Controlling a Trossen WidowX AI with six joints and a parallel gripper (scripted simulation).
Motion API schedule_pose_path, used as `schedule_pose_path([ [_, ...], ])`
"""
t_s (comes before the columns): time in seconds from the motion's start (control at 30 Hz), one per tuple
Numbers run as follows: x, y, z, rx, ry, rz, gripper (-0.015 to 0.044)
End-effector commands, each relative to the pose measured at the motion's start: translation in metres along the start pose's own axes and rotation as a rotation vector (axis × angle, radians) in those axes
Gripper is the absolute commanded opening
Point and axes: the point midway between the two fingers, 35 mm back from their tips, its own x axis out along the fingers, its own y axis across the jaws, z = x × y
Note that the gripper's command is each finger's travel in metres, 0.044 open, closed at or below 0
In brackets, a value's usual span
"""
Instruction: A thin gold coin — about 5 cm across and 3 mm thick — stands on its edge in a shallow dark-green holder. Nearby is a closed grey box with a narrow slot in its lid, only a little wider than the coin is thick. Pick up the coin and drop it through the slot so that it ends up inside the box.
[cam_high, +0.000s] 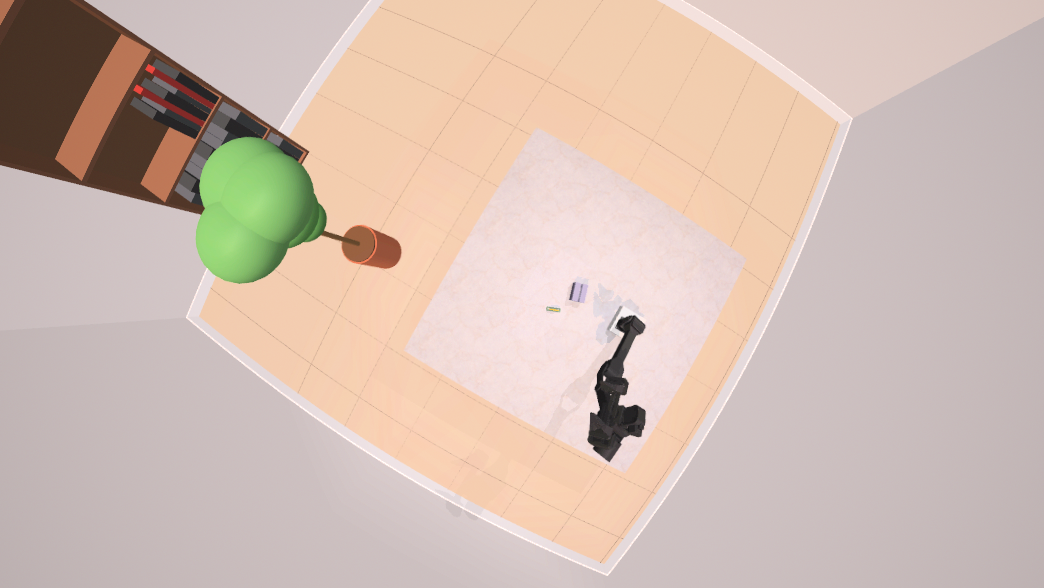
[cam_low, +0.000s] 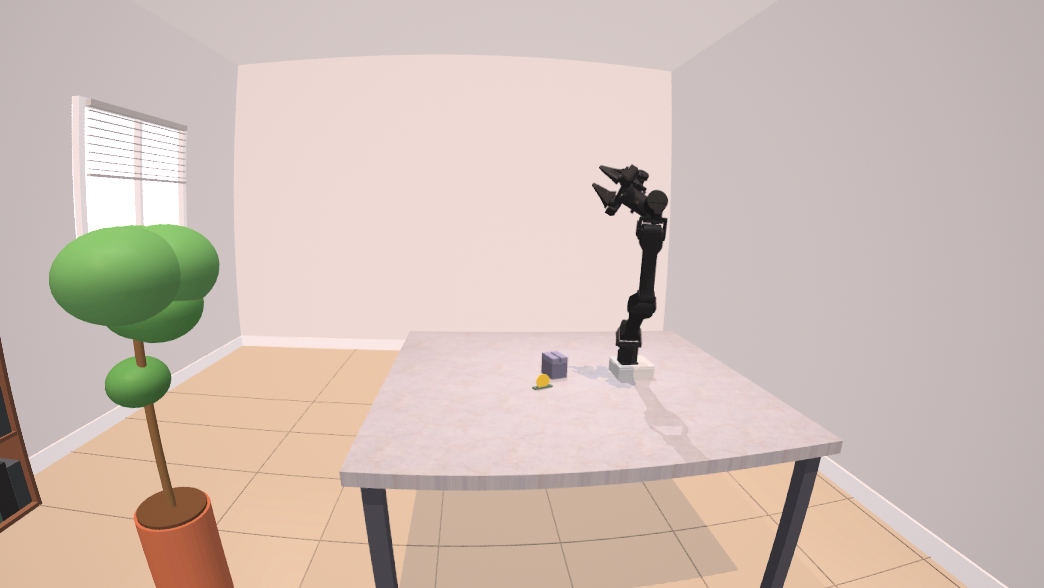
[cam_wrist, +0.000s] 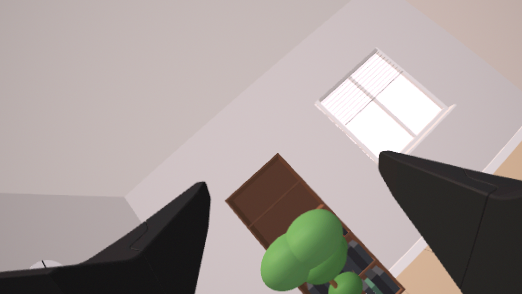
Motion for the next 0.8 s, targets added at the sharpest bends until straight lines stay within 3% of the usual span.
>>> schedule_pose_path([
  [0.0,0.0,0.0,0.001,-0.003,-0.006,0.002,0.0374],
  [0.27,-0.006,-0.042,0.096,0.08,-0.07,0.001,0.0164],
  [0.57,0.015,-0.141,0.161,0.193,-0.032,-0.119,0.0161],
  [0.77,0.046,-0.215,0.168,0.231,0.096,-0.199,0.0161],
])
